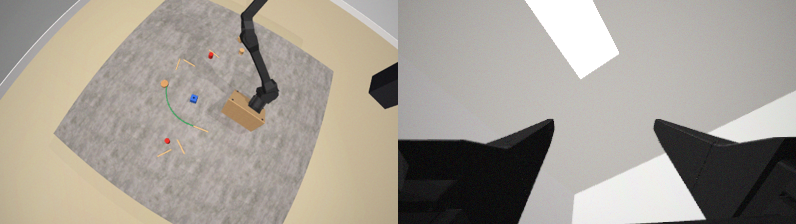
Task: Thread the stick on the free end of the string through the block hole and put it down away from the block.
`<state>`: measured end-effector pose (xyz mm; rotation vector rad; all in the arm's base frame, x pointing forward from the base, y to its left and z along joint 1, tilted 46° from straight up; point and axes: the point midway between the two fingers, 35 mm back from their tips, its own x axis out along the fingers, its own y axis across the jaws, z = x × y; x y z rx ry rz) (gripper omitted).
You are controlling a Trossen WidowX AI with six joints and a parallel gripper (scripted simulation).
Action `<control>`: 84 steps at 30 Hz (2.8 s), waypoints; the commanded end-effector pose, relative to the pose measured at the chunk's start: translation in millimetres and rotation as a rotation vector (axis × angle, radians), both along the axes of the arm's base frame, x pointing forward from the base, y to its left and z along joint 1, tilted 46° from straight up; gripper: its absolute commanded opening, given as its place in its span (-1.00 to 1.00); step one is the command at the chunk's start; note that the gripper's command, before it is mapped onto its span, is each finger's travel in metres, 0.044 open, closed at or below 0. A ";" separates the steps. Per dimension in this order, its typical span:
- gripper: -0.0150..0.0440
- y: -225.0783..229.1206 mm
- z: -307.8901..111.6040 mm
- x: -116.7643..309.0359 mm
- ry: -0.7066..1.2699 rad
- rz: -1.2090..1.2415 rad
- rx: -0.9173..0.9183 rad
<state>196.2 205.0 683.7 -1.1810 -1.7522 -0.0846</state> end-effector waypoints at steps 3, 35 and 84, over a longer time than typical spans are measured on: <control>1.00 -15.5 23.5 -87.9 -0.221 0.041 0.114; 1.00 -339.9 -1.3 -298.8 -0.664 0.197 1.243; 1.00 -452.9 -438.9 189.7 1.515 -1.082 1.944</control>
